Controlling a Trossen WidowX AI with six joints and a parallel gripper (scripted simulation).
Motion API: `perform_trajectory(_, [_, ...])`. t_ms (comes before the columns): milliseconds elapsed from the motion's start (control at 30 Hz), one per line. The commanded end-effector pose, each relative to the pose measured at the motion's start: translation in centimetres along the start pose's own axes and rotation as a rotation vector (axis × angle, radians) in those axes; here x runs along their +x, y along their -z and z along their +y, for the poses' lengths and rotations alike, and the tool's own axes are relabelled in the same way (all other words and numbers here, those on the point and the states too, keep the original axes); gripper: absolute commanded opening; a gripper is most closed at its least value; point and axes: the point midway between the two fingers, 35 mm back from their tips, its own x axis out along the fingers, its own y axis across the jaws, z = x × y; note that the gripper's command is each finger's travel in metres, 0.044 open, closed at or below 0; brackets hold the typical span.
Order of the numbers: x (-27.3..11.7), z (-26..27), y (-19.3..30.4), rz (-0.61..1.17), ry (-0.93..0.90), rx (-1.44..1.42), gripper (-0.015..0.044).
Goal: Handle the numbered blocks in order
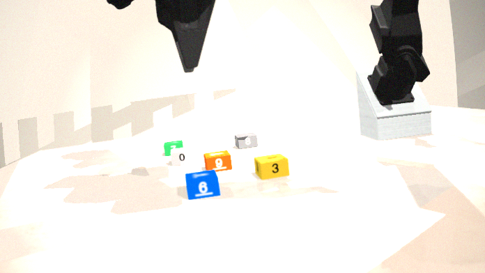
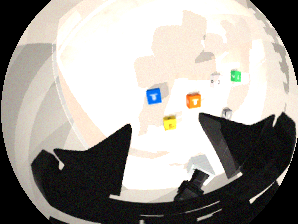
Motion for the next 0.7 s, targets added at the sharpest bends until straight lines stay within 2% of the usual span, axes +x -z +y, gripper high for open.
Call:
perform_trajectory(0, [0.0, 0.1, -0.1, -0.003, -0.003, 0.004, 0.0400])
perform_trajectory(167, [0.0, -0.2, -0.2, -0.003, -0.003, 0.004, 0.0400])
perform_trajectory(500, [-0.1, -15.8, -1.8, -0.003, 0.005, 0.003, 0.0400])
perform_trajectory(667, [-0.1, -16.4, -1.8, -0.004, 0.004, 0.002, 0.0400])
